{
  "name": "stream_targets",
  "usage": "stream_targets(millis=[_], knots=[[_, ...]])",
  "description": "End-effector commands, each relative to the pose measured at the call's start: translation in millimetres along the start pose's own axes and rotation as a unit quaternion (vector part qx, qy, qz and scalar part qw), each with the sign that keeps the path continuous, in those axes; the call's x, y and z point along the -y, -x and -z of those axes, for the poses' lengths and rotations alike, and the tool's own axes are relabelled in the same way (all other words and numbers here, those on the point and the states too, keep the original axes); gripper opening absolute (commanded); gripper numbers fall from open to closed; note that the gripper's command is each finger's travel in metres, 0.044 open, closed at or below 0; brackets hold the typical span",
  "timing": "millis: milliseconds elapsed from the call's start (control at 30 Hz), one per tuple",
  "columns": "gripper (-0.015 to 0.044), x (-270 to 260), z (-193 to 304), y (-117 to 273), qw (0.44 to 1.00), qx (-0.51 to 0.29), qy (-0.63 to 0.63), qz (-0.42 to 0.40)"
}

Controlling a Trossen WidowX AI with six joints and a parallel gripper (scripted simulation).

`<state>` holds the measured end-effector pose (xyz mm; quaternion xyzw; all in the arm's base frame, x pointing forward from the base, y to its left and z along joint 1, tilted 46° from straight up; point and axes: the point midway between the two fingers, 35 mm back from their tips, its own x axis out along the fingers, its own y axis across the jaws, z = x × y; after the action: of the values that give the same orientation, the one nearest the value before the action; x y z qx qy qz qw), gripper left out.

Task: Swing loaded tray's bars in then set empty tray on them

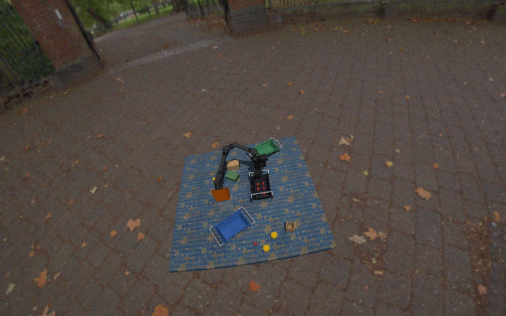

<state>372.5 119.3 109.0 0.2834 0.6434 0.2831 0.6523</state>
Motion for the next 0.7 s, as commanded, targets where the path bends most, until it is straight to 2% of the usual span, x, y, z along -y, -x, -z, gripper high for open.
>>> stream_targets(millis=[0, 300, 667], knots=[[0.0082, 15, -1, 9, 1.0, 0.002, -0.001, 0.007], [0.0082, 40, -1, 11, 1.0, 0.002, -0.001, 0.008], [0.0082, 65, -1, -8, 1.0, 0.002, -0.001, 0.008]])
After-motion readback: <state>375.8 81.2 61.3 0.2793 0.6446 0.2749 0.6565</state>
